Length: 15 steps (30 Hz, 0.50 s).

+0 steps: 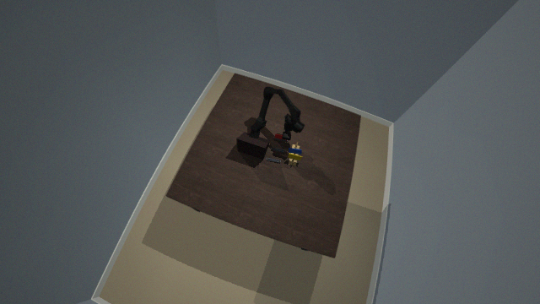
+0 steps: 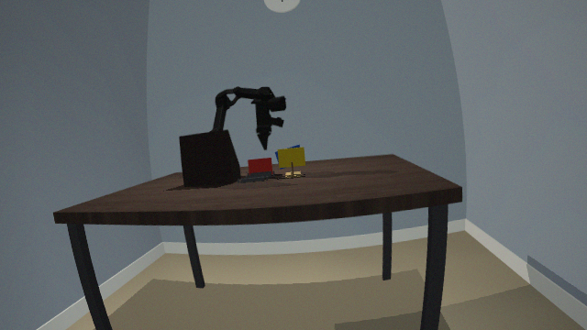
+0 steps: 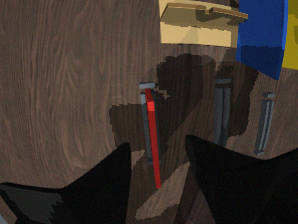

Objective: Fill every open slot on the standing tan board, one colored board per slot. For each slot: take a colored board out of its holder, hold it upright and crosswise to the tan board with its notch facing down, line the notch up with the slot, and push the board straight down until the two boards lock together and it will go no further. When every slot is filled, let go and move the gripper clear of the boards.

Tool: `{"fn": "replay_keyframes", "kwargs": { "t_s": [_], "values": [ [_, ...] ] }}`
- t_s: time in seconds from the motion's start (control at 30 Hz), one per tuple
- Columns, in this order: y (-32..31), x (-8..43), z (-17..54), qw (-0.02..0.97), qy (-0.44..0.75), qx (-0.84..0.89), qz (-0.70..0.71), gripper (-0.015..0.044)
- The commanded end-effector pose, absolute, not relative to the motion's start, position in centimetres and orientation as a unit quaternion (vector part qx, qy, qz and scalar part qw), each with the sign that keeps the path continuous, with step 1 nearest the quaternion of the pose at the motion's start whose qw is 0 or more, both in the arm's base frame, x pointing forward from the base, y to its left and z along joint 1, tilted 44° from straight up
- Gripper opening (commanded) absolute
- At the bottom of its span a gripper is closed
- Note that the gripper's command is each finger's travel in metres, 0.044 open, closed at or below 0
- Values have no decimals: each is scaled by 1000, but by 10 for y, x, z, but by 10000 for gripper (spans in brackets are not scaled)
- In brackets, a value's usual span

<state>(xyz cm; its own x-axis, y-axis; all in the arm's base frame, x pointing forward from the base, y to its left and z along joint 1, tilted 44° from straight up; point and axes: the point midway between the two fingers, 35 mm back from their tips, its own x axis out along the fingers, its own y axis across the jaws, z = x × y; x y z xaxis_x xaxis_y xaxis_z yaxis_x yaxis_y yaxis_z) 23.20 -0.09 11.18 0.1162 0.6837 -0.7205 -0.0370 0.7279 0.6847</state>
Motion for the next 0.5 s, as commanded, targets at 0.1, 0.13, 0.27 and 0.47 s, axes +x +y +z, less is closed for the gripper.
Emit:
{"fn": "replay_keyframes", "kwargs": {
  "t_s": [0.1,0.13,0.27,0.47],
  "values": [
    [12,232,99,700,610,268,256,186],
    [13,232,98,700,610,268,256,186],
    [14,232,97,700,610,268,256,186],
    [20,234,91,700,610,268,256,186]
  ]
}}
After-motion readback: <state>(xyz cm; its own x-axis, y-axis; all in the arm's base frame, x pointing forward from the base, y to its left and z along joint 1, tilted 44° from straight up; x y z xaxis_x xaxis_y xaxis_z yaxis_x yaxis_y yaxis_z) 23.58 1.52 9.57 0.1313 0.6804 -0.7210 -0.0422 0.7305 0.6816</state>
